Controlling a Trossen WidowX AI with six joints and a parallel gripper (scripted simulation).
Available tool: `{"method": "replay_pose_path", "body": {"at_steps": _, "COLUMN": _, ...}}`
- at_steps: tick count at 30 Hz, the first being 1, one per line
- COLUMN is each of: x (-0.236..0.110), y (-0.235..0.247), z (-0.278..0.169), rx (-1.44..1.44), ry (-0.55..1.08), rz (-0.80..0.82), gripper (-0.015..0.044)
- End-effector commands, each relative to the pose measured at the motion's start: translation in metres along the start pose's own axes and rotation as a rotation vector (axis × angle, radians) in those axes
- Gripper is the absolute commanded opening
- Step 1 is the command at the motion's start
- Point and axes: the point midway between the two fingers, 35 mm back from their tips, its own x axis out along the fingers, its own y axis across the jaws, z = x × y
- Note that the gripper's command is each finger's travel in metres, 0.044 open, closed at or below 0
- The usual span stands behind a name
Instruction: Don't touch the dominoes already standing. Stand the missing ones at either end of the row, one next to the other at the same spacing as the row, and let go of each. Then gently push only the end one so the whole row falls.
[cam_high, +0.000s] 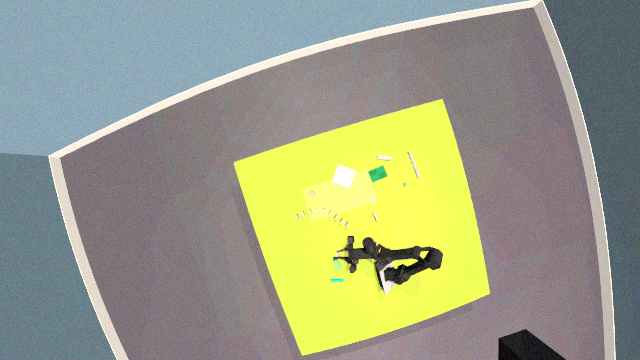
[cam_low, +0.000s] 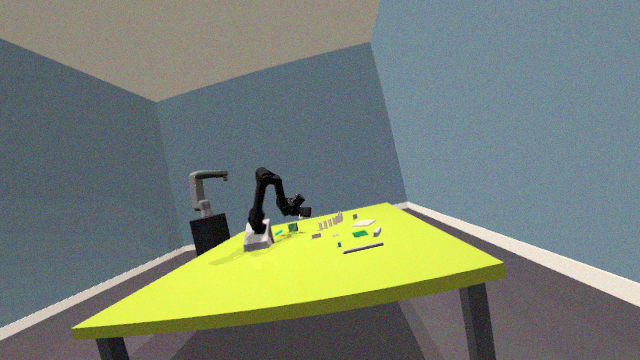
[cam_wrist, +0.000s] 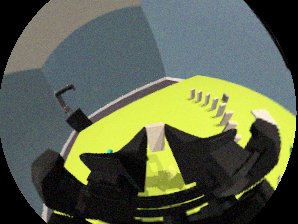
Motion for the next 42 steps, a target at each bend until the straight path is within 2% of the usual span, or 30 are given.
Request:
{"method": "replay_pose_path", "body": {"at_steps": 1, "x": -0.012, "y": 0.000, "z": 0.005, "rx": -0.047, "ry": -0.089, "rz": -0.028, "gripper": 0.0107}}
{"method": "replay_pose_path", "body": {"at_steps": 17, "x": -0.058, "y": 0.009, "z": 0.013, "rx": -0.197, "ry": -0.324, "rz": -0.140, "gripper": 0.0107}}
{"method": "replay_pose_path", "body": {"at_steps": 42, "x": -0.058, "y": 0.008, "z": 0.012, "rx": -0.199, "ry": -0.324, "rz": -0.141, "gripper": 0.0107}}
